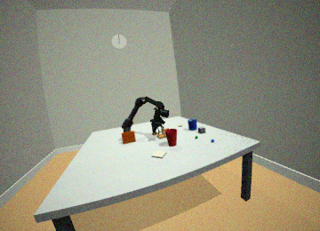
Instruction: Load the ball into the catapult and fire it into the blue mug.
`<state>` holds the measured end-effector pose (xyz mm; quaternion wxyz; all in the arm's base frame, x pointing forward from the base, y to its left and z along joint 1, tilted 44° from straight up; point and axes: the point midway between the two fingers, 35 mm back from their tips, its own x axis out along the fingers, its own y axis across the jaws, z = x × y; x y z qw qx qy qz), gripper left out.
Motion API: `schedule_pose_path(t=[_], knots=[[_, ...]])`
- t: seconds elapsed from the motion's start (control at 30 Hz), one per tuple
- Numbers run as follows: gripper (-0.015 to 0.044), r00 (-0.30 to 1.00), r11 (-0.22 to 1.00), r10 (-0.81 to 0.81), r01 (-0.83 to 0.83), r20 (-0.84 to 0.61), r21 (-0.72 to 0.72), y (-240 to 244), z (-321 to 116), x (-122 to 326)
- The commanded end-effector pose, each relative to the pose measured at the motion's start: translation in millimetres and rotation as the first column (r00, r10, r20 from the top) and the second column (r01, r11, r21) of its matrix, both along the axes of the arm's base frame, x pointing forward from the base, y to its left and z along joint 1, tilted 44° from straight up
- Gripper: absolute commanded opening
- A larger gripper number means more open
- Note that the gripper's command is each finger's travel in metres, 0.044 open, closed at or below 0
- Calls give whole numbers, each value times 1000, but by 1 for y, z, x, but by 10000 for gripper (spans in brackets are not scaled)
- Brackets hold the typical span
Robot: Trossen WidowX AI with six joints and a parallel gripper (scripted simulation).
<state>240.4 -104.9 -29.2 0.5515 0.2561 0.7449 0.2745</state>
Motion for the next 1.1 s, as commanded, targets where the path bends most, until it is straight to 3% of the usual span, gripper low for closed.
schedule_pose_path(t=[0.0, 0.2, 0.4, 0.63, 1.07], knots=[[131, 1000, 1000, 0, 0, 1, 0, 0, 0, 0], [289, 1000, 1000, -7, 7, 13, -13, -10, 9, 0], [440, 994, 990, -56, 67, 93, -123, -75, 82, -15], [440, 978, 969, -164, 184, 129, -164, -80, 58, 25], [440, 814, 816, -459, 545, 357, -194, -129, 66, 134]])
